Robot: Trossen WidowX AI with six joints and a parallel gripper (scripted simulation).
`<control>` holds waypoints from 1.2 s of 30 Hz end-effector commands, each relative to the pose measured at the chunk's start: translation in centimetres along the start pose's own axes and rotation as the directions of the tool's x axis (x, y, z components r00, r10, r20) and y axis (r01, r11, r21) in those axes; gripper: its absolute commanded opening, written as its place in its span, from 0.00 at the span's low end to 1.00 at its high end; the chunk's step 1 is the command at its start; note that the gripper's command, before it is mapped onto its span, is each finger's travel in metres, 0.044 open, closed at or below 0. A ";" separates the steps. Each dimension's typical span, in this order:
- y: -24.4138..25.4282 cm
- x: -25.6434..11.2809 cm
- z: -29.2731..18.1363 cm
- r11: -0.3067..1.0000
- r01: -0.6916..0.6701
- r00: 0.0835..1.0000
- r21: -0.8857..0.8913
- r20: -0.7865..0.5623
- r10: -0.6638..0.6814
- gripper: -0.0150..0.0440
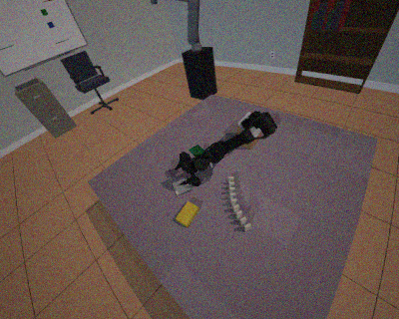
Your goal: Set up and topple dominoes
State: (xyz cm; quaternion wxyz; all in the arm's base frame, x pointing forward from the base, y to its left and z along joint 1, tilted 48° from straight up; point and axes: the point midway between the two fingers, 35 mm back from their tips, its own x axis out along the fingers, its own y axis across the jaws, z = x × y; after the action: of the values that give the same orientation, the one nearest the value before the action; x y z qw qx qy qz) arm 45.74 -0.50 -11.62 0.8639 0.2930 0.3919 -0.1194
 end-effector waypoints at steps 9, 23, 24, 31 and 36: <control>-0.3 -2.1 1.3 0.982 -0.183 0.767 -0.043 -0.631 0.115 1.00; 1.3 -8.7 2.2 0.953 -0.239 0.500 0.188 -0.817 0.286 1.00; 1.3 -8.7 2.2 0.953 -0.239 0.500 0.188 -0.817 0.286 1.00; 1.3 -8.7 2.2 0.953 -0.239 0.500 0.188 -0.817 0.286 1.00; 1.3 -8.7 2.2 0.953 -0.239 0.500 0.188 -0.817 0.286 1.00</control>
State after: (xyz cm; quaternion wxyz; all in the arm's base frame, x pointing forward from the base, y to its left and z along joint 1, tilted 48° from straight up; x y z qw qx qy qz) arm 42.04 -1.13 -3.88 0.5799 0.3847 0.7023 0.1499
